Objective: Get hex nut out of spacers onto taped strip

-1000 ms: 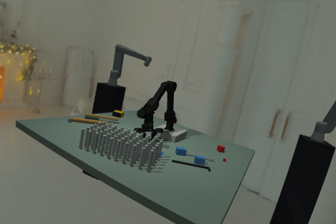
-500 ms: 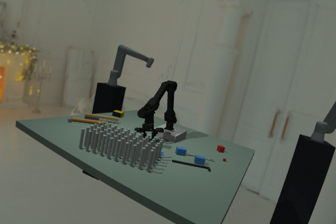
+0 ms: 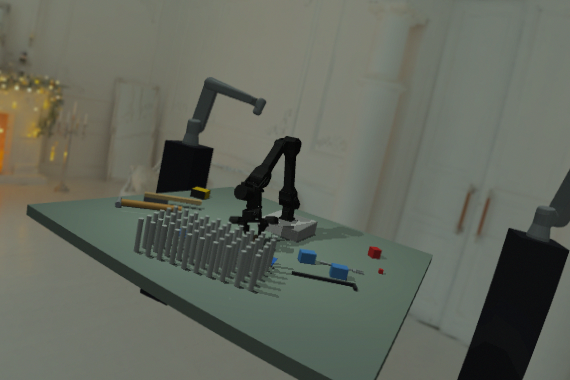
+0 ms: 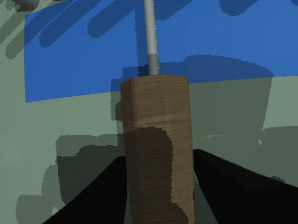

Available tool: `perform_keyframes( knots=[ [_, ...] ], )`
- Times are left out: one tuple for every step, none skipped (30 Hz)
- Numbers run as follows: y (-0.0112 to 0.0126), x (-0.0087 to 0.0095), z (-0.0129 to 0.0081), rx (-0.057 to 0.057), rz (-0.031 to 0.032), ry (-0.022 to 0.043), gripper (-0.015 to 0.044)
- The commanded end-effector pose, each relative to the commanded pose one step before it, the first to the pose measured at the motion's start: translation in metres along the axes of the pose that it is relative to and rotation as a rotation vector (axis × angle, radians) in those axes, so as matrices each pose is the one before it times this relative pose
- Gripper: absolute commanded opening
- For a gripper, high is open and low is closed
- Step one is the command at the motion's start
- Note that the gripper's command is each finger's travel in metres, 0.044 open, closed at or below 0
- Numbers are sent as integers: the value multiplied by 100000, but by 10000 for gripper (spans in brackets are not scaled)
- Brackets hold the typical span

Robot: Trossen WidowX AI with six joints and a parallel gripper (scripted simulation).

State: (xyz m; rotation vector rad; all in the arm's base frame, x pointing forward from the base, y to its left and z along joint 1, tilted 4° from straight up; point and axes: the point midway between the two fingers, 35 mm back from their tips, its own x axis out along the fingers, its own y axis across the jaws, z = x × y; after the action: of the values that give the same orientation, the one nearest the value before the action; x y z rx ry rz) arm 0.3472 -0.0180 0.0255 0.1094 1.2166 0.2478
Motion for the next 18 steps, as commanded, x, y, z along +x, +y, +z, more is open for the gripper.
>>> perform_keyframes(
  knots=[
    [41,-125,-315,-617,-141,10,0],
    [5,-15,-58,-10,2,10,0],
    [4,-15,-58,-8,1,9,0],
    [4,-15,-58,-7,1,9,0],
    [4,-15,-58,-6,1,9,0],
    [3,-15,-58,-5,1,8,0],
    [3,-16,-58,-5,0,8,0],
    [3,-16,-58,-4,0,8,0],
    [2,-16,-58,-3,0,8,0],
    [2,-16,-58,-3,0,8,0],
    [2,-16,-58,-2,0,7,0],
    [2,-16,-58,-2,0,7,0],
    [2,-16,-58,-2,0,7,0],
    [2,-16,-58,-1,0,7,0],
    [2,-16,-58,-1,-1,7,0],
    [1,-16,-58,-1,-1,7,0],
    [1,-16,-58,-1,-1,7,0],
    [1,-16,-58,-1,-1,7,0]
  ],
)
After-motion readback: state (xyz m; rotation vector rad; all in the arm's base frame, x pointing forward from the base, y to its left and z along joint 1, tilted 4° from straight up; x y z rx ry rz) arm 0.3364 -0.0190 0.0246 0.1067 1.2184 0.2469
